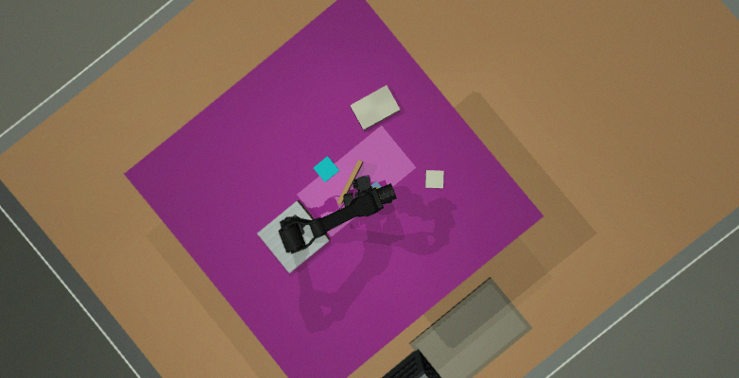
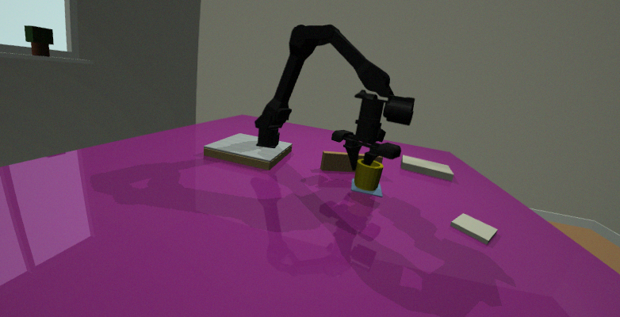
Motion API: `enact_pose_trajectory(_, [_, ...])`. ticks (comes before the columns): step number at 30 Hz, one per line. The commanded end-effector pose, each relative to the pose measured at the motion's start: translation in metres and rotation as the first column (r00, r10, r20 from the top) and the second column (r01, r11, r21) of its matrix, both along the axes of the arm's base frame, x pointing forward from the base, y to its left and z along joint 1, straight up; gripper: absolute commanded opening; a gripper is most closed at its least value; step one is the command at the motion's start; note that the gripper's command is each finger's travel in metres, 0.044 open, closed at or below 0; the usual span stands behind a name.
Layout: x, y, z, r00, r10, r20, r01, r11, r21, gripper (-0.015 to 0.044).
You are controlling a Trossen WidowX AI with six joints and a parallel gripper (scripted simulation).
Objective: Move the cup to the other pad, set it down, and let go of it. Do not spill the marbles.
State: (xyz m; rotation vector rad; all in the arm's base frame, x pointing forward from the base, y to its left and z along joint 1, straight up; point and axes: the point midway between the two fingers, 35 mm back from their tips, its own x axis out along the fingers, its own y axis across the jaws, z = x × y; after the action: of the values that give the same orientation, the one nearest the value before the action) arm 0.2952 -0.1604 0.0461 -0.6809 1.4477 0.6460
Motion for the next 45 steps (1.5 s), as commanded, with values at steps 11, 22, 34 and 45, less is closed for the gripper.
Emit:
enact_pose_trajectory(11, [0.000, 0.000, 0.000, 1.000, 0.000, 0.000, 0.000, 1.000, 0.000, 0.0047])
enact_pose_trajectory(22, [0.001, 0.000, 0.008, 1.000, 0.000, 0.000, 0.000, 1.000, 0.000, 0.0000])
enact_pose_trajectory(34, [0.001, 0.000, 0.049, 1.000, 0.003, -0.002, -0.003, 1.000, -0.001, 0.0000])
enact_pose_trajectory(45, [-0.002, 0.002, 0.082, 1.000, 0.004, -0.003, -0.004, 1.000, -0.002, 0.0000])
